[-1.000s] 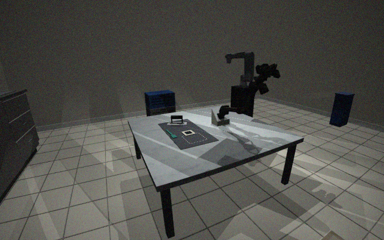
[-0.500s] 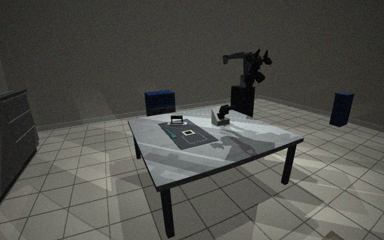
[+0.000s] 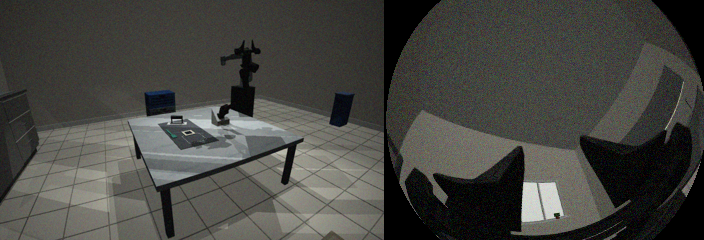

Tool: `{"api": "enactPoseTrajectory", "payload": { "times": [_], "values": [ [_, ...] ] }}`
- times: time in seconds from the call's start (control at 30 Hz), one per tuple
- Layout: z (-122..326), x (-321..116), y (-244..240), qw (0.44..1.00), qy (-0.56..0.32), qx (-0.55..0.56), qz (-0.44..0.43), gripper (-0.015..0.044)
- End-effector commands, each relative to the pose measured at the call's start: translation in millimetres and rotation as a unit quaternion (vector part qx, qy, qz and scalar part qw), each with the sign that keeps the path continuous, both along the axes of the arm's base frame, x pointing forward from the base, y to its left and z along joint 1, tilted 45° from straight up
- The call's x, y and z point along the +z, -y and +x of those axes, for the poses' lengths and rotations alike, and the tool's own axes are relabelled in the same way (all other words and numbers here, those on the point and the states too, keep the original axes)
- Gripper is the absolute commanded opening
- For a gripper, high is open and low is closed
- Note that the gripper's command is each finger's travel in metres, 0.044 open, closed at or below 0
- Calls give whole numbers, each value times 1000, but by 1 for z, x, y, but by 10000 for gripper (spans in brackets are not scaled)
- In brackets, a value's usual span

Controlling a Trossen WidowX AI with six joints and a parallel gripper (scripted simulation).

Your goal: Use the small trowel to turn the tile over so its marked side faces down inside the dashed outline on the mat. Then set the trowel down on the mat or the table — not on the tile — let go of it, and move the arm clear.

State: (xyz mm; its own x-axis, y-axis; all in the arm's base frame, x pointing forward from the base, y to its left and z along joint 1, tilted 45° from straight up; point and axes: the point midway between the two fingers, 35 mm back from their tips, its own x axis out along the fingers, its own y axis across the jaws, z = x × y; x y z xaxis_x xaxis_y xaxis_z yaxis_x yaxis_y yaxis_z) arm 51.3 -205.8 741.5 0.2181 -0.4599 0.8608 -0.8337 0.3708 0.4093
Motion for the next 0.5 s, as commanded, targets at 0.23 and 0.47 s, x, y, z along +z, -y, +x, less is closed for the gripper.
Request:
{"api": "enactPoseTrajectory", "payload": {
  "times": [0.23, 0.47],
  "values": [
    [45, -53, 105, 986, -118, -55, 105, 270],
    [79, -97, 160, 963, -205, -75, 158, 270]
  ]
}}
